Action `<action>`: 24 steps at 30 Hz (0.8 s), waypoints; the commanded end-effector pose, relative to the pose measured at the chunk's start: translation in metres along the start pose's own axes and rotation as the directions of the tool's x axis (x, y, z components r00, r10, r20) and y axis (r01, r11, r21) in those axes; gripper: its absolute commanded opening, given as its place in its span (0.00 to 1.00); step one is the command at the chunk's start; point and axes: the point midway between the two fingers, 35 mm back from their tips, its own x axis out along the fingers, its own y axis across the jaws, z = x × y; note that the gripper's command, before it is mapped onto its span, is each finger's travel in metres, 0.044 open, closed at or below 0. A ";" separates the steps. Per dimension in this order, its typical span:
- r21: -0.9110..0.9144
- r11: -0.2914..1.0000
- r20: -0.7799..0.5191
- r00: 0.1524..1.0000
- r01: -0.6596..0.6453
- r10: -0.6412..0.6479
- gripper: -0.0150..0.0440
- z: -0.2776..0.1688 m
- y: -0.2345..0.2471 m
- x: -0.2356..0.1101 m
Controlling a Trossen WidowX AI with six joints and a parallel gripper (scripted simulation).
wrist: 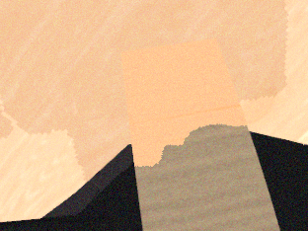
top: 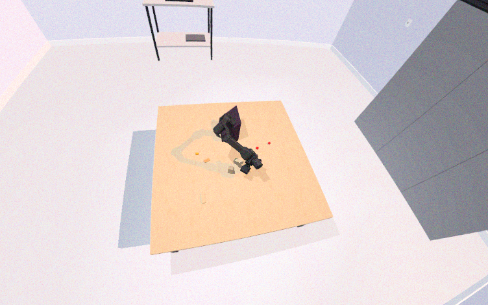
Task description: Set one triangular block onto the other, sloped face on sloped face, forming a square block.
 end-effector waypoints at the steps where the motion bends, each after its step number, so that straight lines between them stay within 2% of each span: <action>1: -0.094 0.996 0.000 1.000 -0.003 0.003 0.25 0.000 0.001 0.001; 12: -0.373 0.928 0.000 1.000 -0.002 0.002 0.25 0.000 0.002 0.001; 24: -0.641 0.767 0.000 1.000 -0.002 0.002 0.25 -0.001 0.003 0.001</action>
